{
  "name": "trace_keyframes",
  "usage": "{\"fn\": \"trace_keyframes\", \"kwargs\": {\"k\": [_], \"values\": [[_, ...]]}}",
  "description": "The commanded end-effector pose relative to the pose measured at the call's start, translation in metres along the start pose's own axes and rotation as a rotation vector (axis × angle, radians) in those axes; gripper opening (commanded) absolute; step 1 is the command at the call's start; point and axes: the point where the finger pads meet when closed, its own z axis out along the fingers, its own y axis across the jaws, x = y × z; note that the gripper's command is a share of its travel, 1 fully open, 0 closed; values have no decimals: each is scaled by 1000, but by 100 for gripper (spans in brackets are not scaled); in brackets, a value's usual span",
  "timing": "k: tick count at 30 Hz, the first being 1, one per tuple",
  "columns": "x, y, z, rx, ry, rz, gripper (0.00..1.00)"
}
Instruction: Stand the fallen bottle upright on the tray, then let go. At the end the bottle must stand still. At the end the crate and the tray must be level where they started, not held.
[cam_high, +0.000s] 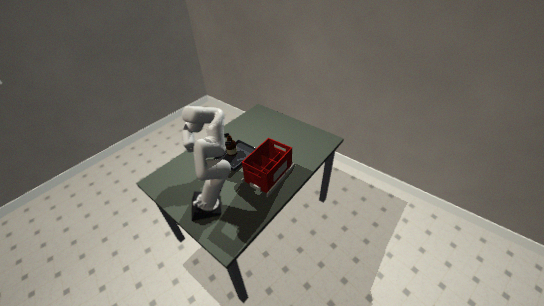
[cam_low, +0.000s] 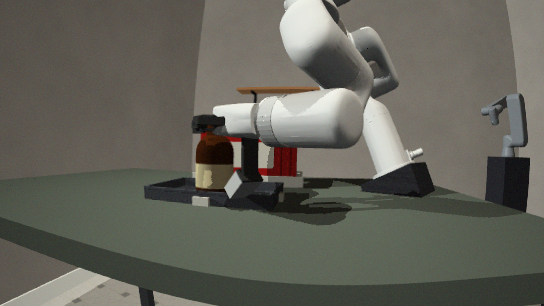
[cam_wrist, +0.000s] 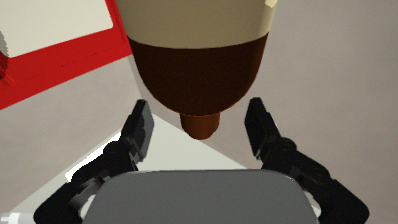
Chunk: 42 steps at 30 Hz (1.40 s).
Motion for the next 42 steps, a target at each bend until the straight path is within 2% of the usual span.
{"fn": "trace_keyframes", "kwargs": {"k": [1, 20, 29, 42], "values": [[2, 0, 0, -2, 6, -1, 100], [-5, 0, 0, -2, 6, -1, 100], [-15, 0, 0, -2, 6, -1, 100], [-44, 0, 0, -2, 6, -1, 100]]}}
